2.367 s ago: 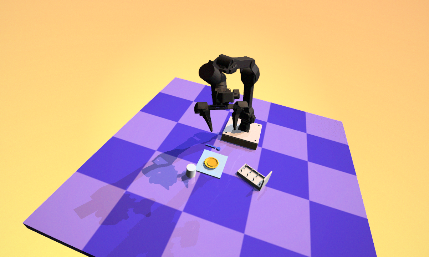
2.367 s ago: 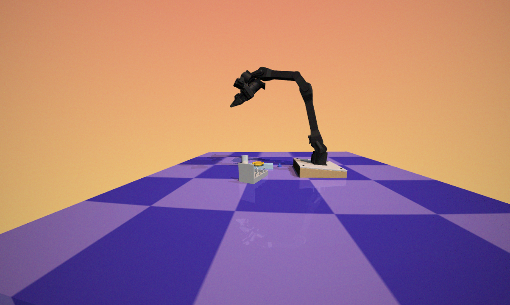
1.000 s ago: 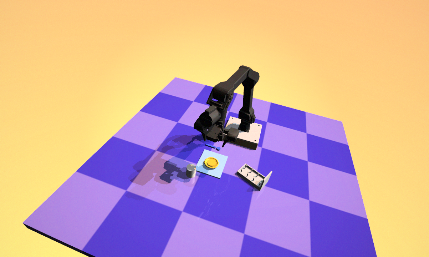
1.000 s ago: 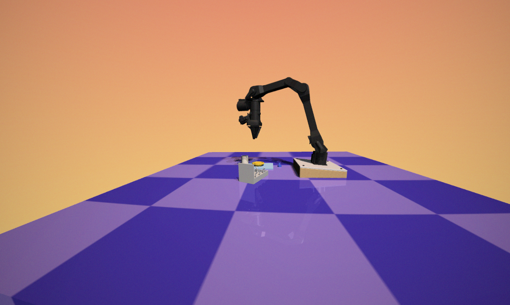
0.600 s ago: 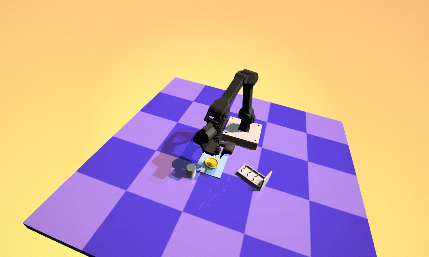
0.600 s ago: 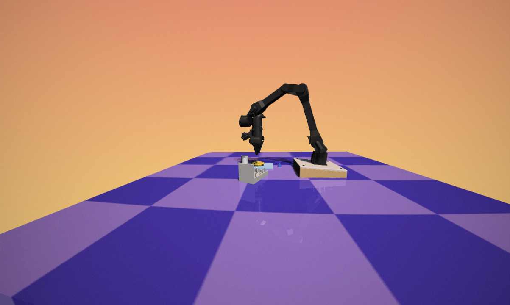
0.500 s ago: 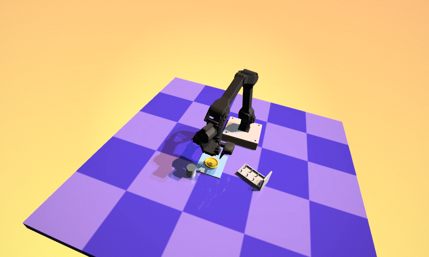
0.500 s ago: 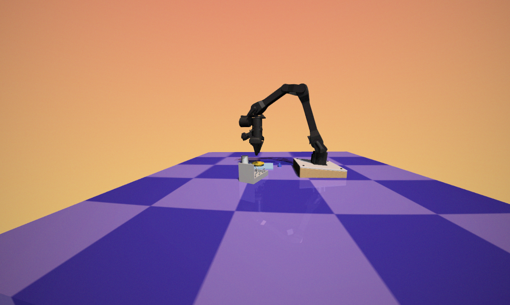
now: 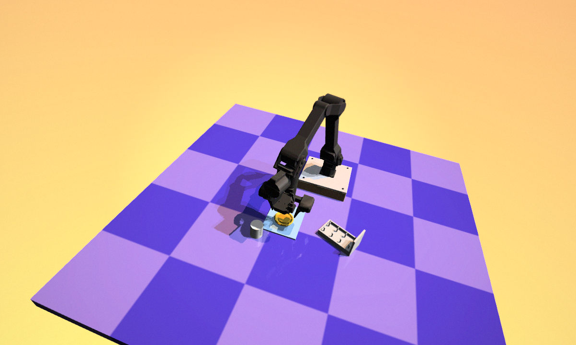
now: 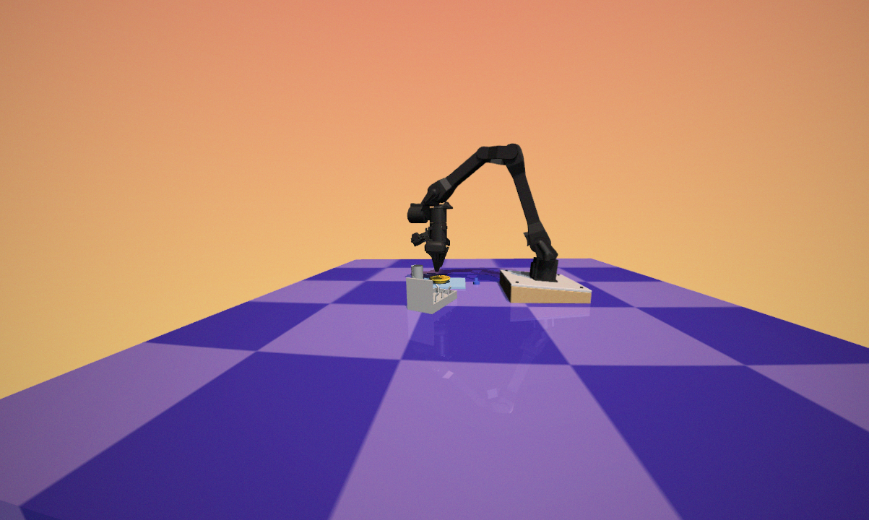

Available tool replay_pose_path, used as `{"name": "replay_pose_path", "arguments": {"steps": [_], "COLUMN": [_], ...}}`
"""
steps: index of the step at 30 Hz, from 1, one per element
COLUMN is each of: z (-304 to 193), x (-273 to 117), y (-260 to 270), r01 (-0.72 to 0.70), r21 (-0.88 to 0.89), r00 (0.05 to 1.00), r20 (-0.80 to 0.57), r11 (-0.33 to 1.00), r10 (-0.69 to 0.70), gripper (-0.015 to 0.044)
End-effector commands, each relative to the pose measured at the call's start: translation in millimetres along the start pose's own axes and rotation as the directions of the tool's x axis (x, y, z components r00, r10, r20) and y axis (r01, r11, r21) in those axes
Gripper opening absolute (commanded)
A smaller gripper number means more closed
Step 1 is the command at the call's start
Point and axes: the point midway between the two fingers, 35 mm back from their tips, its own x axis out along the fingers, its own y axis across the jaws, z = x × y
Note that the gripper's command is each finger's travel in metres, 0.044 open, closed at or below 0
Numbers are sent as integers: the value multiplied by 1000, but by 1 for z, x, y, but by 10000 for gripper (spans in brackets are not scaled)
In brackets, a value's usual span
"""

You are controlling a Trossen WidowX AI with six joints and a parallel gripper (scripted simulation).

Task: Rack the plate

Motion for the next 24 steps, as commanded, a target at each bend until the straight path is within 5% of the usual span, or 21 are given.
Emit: {"name": "replay_pose_path", "arguments": {"steps": [1, 24], "z": [-3, -5], "x": [11, 42], "y": [1, 3], "r01": [-1, -1], "r21": [-6, -6], "r00": [1000, 1000], "r20": [-13, -13], "r11": [1000, 1000], "r10": [1, 1], "gripper": [400, 391]}}
